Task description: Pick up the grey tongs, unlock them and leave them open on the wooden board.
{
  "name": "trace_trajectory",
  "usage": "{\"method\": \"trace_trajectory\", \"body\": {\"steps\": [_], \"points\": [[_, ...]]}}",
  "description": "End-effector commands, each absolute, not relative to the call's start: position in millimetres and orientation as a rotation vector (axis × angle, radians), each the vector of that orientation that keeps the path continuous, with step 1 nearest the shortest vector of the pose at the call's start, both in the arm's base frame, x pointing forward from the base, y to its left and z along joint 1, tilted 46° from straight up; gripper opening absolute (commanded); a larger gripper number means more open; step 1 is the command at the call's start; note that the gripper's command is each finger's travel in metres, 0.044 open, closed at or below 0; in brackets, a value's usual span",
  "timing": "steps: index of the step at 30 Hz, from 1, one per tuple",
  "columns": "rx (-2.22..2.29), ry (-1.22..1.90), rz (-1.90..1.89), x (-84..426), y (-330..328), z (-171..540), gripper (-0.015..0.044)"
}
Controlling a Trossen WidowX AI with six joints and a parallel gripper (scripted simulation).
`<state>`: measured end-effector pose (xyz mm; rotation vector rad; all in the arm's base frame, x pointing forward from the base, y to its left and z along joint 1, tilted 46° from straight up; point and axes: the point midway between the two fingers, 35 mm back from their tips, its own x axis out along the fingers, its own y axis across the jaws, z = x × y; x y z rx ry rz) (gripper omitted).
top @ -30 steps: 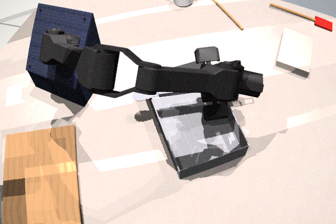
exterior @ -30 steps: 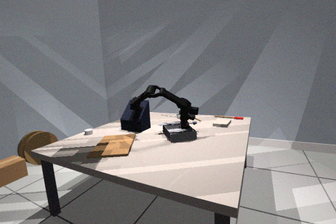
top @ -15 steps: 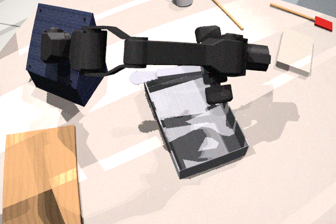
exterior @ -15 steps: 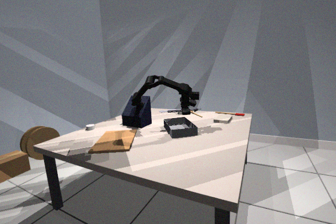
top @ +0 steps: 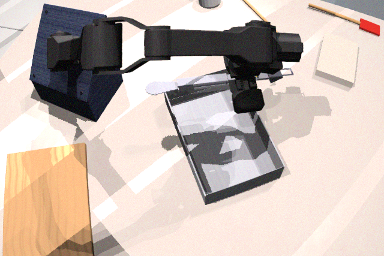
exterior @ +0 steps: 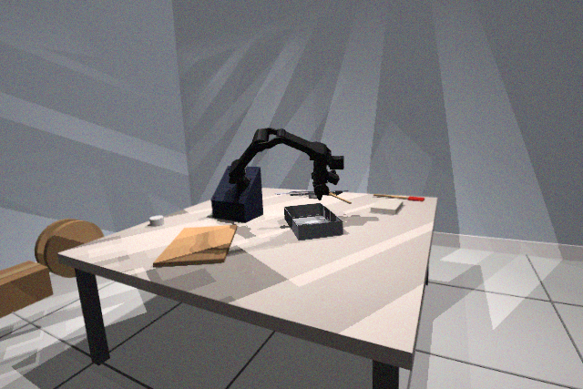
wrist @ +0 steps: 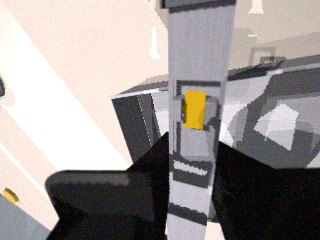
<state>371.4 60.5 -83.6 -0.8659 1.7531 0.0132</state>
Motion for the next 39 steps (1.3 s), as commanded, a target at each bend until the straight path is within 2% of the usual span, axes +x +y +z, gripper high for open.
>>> {"method": "trace_trajectory", "body": {"steps": [1,6,19,39], "points": [[-0.982,1.685,-0.073,369,63,-84,-0.015],[-1.097,1.599,-0.164,368,64,-82,-0.015],[-1.08,1.601,-0.171,370,58,-74,-0.015],[-0.905,1.538,-0.32,378,-9,37,-0.015]]}}
